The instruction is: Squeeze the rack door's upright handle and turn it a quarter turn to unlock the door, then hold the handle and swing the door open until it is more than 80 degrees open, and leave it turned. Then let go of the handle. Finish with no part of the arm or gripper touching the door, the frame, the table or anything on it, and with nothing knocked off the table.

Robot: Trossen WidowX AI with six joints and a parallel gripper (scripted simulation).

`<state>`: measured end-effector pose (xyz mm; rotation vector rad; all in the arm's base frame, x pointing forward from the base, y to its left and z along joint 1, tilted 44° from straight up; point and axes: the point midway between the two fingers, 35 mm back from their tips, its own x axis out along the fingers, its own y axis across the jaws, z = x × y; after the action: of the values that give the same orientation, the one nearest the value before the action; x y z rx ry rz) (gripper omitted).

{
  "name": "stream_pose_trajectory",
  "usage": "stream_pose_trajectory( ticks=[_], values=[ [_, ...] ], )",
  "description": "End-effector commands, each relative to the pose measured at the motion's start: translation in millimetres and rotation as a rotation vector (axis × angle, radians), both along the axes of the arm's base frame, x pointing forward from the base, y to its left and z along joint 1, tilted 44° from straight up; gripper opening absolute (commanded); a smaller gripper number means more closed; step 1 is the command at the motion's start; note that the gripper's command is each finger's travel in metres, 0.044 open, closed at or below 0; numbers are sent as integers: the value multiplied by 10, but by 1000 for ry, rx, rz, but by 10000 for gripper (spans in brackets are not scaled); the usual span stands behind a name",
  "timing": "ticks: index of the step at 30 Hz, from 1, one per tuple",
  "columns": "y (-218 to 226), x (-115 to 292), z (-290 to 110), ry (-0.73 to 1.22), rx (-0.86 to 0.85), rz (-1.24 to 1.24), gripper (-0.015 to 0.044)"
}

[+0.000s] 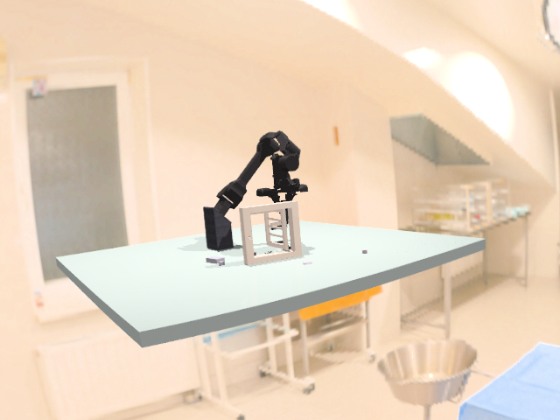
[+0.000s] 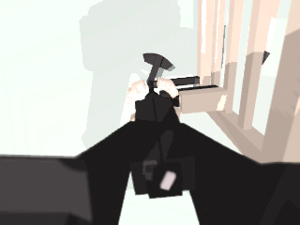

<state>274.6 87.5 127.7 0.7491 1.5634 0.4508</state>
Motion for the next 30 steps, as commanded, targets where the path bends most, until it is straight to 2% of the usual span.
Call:
stream_pose_trajectory(
  ticks=[1, 16, 26, 30],
  values=[
    [39, 35, 42, 46, -1, -50, 25],
    [58, 45, 60, 58, 0, -63, 25],
    [58, 45, 60, 58, 0, -63, 287],
    [43, 47, 75, 58, -1, -63, 297]
  ],
)
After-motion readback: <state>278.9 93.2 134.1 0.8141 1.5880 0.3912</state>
